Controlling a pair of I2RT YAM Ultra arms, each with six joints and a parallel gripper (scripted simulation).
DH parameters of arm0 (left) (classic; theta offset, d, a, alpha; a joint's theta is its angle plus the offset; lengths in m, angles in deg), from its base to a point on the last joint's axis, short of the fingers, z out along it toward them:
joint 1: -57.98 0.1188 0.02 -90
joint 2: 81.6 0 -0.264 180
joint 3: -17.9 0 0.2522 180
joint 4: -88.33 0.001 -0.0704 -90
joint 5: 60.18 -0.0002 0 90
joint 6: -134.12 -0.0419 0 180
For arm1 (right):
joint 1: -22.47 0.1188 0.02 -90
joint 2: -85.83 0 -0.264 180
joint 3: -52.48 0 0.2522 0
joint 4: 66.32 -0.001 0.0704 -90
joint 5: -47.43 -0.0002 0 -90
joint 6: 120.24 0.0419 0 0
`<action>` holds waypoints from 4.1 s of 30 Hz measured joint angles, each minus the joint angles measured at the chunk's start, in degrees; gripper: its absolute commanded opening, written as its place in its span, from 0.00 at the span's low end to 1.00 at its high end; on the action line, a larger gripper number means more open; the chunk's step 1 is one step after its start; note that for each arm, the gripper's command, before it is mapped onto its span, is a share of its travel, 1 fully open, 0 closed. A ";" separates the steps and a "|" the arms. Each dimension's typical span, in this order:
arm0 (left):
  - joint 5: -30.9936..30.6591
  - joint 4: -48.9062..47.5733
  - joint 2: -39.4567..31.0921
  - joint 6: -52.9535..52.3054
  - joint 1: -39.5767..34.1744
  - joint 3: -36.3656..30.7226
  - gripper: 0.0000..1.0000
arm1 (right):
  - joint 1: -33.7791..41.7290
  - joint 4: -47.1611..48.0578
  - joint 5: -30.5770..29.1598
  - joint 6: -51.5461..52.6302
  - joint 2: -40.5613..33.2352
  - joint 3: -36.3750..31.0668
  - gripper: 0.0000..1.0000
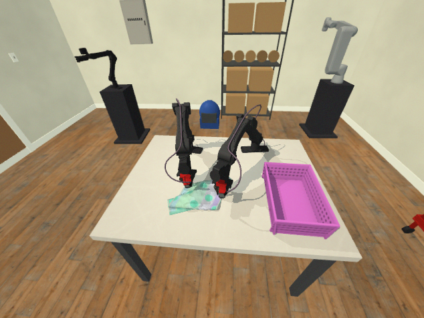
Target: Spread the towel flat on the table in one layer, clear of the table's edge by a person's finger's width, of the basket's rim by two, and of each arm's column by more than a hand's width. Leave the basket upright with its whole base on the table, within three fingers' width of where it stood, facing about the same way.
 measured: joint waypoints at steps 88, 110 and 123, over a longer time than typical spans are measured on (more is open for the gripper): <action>1.03 8.09 -14.29 -4.48 2.25 2.05 0.00 | 4.96 -13.94 -2.05 -0.72 -6.38 17.18 0.00; 0.39 17.79 -25.88 -10.99 6.14 12.68 0.00 | 8.83 -29.88 -2.45 -7.67 -0.33 53.22 0.00; 0.00 9.25 -38.73 -12.96 7.98 4.57 0.00 | 10.60 -15.06 -0.70 -12.90 -9.88 45.79 0.00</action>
